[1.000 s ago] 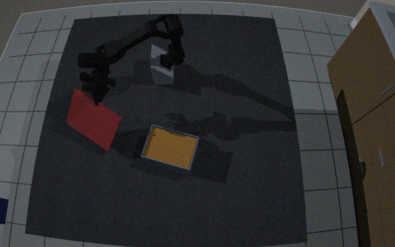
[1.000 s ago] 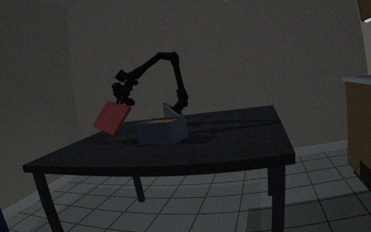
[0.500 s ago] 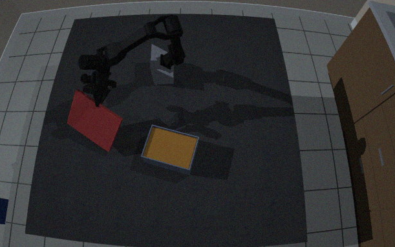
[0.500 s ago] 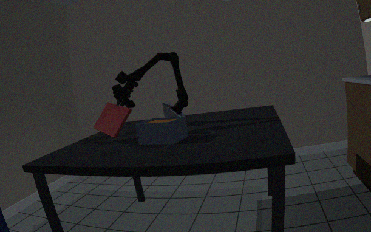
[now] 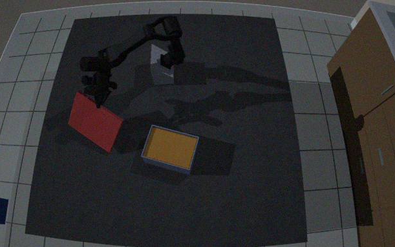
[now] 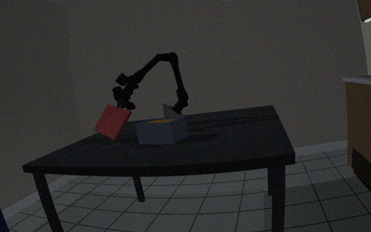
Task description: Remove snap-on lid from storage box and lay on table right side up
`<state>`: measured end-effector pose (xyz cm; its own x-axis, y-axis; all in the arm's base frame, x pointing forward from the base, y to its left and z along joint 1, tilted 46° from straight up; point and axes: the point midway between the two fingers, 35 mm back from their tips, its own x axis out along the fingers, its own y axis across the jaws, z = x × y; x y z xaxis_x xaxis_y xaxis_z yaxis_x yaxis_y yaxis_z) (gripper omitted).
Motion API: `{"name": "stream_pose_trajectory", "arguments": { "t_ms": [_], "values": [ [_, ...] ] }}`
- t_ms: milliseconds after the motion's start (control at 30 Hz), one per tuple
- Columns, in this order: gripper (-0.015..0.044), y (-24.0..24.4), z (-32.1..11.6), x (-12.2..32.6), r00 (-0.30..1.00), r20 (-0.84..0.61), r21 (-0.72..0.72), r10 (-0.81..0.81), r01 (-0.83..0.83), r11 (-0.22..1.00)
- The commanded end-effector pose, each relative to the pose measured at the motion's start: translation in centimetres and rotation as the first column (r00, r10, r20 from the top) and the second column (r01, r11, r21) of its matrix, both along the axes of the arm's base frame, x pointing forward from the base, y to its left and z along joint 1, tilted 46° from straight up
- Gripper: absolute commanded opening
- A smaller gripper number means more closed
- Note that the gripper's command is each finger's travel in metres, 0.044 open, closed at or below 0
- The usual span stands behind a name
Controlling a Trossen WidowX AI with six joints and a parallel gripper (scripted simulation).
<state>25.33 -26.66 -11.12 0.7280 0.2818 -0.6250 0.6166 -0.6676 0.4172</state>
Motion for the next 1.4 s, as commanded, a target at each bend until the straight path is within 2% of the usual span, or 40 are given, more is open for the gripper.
{"name": "stream_pose_trajectory", "arguments": {
  "t_ms": [0,1367],
  "values": [
    [0.0000,0.3,-0.2,0.0,1.000,0.007,0.004,-0.002,0.002,1.000],
    [0.0000,2.6,-2.6,0.1,1.000,0.008,0.005,-0.002,0.002,1.000]
  ]
}}
